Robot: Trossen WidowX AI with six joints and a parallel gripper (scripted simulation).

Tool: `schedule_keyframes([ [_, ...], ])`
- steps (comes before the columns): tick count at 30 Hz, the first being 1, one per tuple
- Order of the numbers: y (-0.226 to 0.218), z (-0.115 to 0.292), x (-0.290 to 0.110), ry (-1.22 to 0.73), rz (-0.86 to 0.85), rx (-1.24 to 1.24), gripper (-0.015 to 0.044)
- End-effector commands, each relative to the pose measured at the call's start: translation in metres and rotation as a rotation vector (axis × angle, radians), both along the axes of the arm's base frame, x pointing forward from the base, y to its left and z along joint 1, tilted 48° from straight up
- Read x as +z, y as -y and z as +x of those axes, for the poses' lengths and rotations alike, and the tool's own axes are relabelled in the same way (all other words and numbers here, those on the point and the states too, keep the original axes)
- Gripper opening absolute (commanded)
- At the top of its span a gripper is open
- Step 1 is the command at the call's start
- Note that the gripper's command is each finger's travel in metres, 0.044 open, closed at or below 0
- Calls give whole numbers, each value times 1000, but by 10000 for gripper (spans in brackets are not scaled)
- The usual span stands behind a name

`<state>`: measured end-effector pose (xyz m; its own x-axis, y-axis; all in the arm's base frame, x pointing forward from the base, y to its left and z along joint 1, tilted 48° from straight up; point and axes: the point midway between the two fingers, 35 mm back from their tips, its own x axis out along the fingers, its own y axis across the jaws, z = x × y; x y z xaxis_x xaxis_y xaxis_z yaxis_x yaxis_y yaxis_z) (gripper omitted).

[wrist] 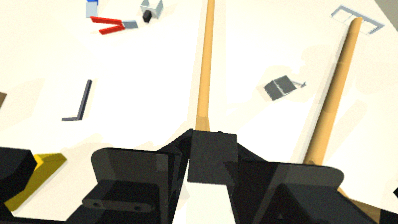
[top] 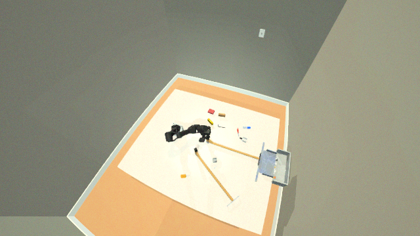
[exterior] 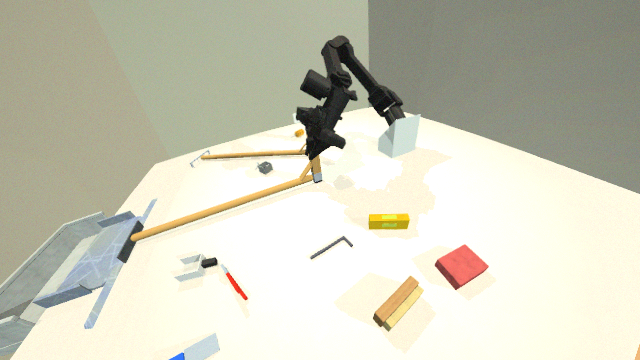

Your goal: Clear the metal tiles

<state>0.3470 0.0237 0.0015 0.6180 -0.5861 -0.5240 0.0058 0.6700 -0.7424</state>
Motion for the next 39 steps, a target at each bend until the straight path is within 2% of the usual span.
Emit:
schedule_keyframes([
  [1, -3, -5, 5, 22, 5, 8, 0],
  [15, 2, -28, 4, 24, 3, 10, 0],
  [39, 5, -28, 0, 6, 1, 5, 0],
])
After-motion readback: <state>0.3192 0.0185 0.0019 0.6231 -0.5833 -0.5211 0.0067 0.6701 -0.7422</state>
